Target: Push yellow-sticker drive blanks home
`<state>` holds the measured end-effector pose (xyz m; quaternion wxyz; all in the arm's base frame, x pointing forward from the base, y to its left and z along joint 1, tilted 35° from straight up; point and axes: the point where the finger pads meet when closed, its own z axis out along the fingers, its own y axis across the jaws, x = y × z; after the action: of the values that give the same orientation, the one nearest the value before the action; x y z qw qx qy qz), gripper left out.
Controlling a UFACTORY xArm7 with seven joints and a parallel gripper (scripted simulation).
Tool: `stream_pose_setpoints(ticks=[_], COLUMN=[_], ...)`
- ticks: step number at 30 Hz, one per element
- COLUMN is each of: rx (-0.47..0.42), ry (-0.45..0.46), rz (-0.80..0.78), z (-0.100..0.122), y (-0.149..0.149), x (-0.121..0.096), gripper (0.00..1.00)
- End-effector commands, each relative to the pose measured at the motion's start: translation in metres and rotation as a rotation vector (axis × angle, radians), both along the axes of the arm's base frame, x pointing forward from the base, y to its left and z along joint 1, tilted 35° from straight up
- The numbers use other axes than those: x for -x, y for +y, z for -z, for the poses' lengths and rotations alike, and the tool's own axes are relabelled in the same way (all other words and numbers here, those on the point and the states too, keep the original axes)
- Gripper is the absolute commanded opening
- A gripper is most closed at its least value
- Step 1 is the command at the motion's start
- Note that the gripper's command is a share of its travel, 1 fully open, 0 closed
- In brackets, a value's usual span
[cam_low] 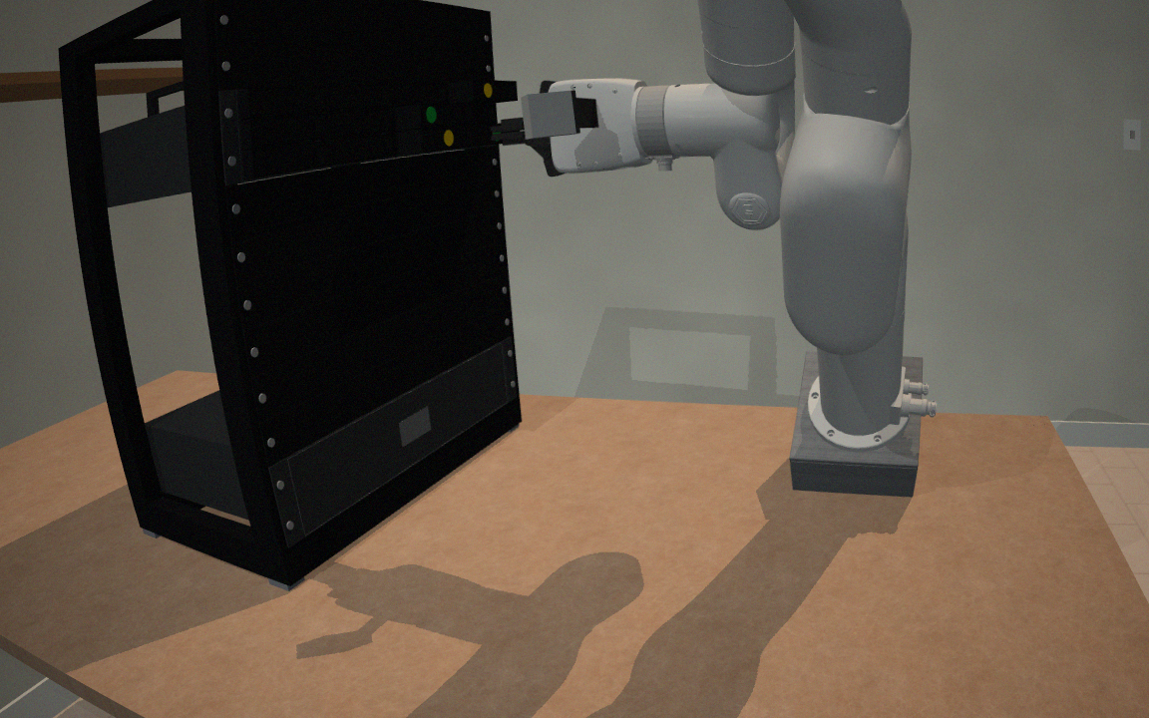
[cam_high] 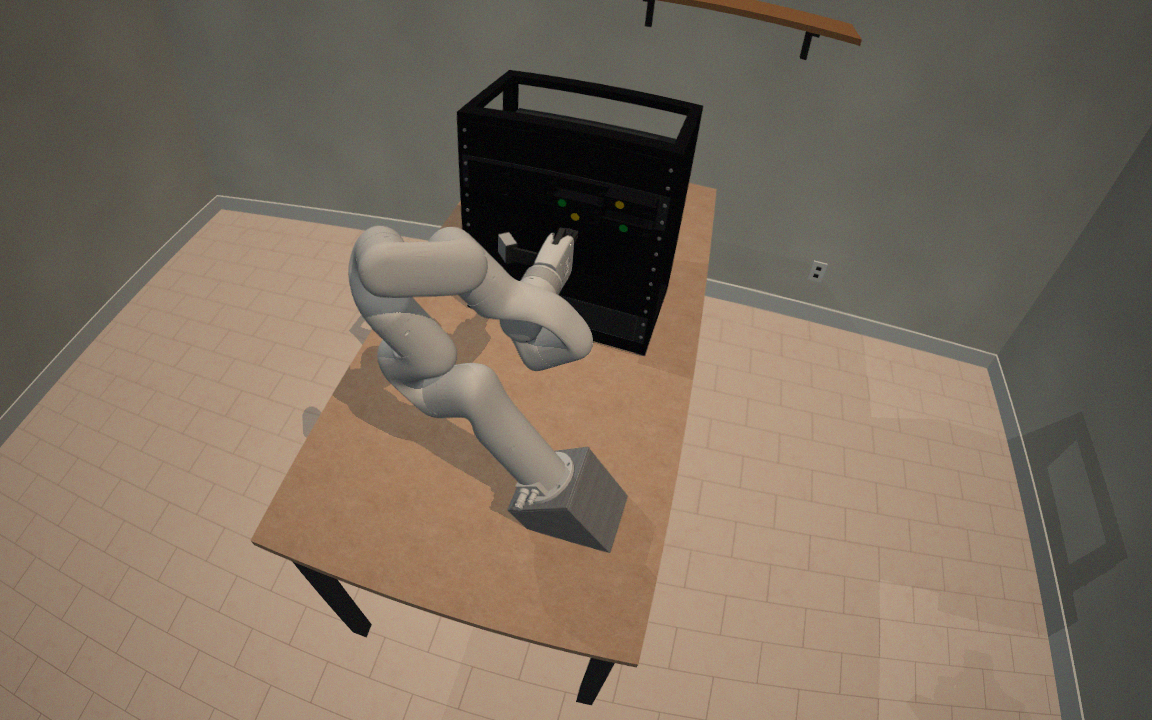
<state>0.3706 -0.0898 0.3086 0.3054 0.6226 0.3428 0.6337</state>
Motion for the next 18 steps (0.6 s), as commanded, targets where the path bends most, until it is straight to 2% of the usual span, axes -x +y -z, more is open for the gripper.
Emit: stream_pose_setpoints(ticks=[1,8,16,18], rx=[0.003,0.004,0.004,0.004], ry=[0.005,0.005,0.005,0.005], rz=[0.014,0.014,0.014,0.014], z=[-0.003,-0.003,-0.003,-0.003], y=[0.006,0.007,0.009,0.009], x=[0.003,-0.001,-0.04,-0.04], gripper=[0.0,0.0,0.0,0.0])
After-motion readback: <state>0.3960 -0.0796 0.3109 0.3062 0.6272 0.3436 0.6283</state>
